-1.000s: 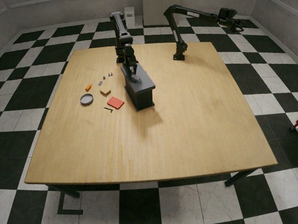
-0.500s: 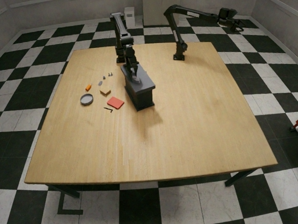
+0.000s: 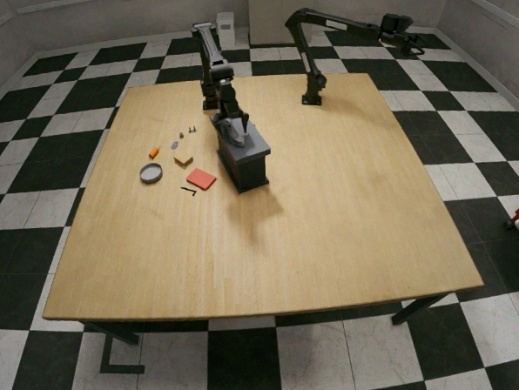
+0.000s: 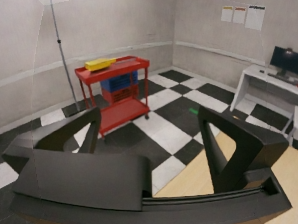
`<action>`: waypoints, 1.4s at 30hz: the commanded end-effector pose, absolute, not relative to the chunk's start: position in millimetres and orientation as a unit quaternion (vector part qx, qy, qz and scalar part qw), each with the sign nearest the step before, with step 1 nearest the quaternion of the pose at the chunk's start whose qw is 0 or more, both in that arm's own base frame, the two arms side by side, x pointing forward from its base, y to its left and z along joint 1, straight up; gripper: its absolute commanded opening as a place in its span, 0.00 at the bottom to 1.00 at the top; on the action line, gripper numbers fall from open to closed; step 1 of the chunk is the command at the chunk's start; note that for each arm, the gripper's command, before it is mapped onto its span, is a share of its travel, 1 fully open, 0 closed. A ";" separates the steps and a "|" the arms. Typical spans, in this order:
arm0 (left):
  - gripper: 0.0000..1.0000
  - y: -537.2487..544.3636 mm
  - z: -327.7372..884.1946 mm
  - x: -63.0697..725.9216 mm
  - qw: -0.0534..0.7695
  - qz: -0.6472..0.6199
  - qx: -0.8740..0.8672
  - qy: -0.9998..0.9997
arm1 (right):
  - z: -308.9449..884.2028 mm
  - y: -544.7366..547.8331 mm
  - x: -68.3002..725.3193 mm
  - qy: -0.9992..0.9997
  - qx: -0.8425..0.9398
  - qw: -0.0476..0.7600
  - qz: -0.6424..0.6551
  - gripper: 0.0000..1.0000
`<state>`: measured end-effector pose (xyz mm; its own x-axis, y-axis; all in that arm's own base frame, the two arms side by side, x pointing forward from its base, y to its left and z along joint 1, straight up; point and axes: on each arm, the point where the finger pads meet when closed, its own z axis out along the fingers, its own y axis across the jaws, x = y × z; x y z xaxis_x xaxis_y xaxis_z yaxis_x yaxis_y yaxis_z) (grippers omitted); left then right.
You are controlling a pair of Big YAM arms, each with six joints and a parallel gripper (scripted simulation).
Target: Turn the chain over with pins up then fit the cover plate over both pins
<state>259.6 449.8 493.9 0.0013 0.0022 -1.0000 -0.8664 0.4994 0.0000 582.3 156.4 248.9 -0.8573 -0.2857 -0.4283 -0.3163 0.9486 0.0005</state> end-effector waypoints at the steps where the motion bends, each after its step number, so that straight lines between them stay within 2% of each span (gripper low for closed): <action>1: 1.00 444.6 533.8 259.5 0.637 0.366 -0.339 0.587 | 287.3 161.6 589.2 0.955 -0.153 0.252 0.039 1.00; 32: 1.00 444.6 533.8 259.5 0.637 0.366 -0.339 0.587 | 328.6 160.9 591.0 0.958 -0.153 0.240 0.038 1.00; 33: 1.00 444.6 533.8 259.5 0.637 0.366 -0.339 0.587 | 327.9 160.9 591.1 0.958 -0.153 0.239 0.038 0.49; 42: 1.00 444.6 533.8 259.5 0.637 0.366 -0.339 0.587 | 312.8 158.2 580.7 0.961 -0.154 0.228 0.037 0.49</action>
